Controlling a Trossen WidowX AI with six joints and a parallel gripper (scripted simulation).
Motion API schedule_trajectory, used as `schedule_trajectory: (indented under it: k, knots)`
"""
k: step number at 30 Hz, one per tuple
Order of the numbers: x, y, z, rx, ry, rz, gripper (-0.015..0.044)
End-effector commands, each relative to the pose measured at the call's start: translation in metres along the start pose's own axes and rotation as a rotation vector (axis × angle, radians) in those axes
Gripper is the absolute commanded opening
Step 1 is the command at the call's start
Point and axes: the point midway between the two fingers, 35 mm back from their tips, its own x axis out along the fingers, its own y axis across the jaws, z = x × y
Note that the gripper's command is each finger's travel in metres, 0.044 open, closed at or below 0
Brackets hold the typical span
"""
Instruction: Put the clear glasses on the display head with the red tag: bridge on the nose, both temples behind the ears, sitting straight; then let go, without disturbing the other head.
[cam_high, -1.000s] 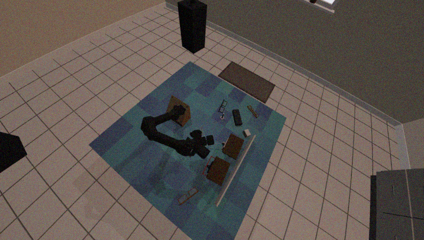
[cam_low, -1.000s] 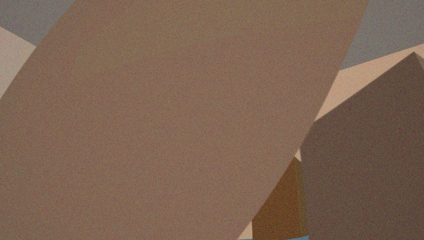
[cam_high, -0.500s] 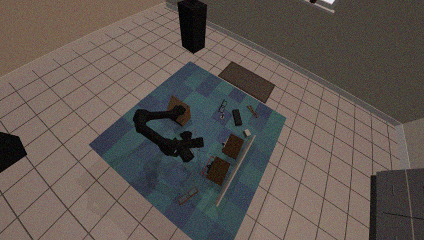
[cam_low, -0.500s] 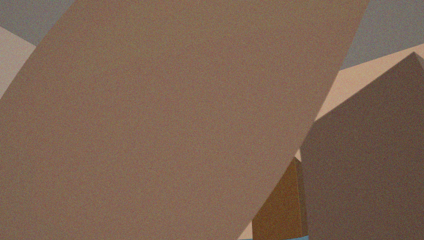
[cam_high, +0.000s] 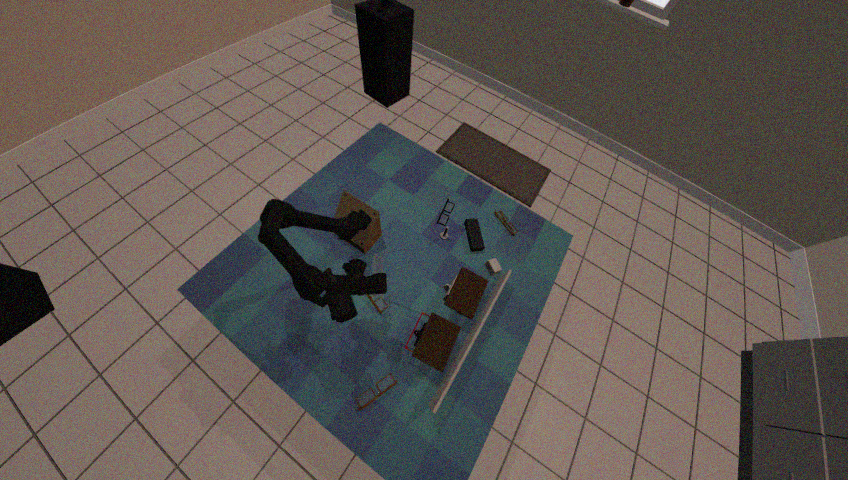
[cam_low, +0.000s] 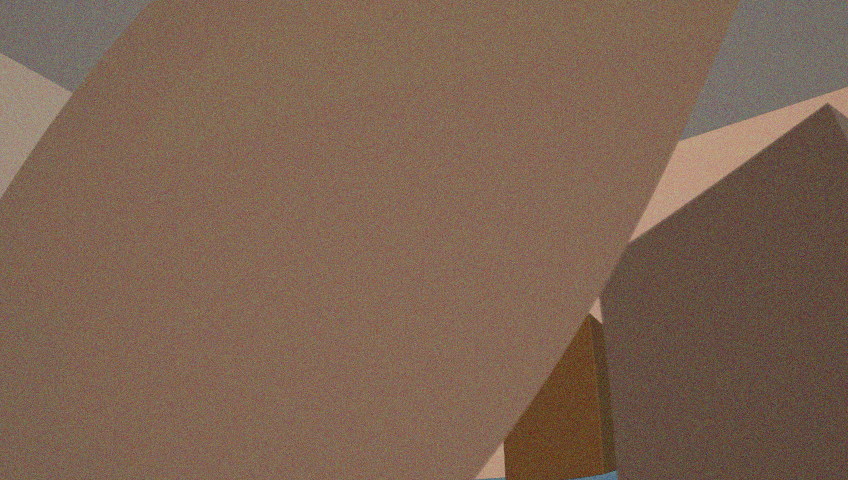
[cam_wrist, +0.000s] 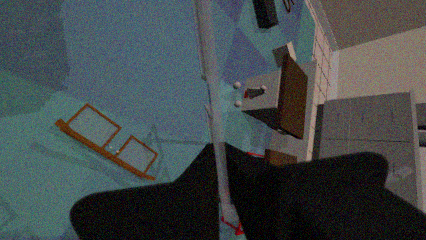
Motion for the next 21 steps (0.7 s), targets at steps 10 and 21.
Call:
schedule_trajectory:
  k: [10, 21]
  knots:
    - [-0.028, 0.025, 0.016, -0.005, 0.109, -0.081, 0.0000]
    - [-0.048, 0.039, 0.031, -0.022, 0.226, -0.128, 0.0000]
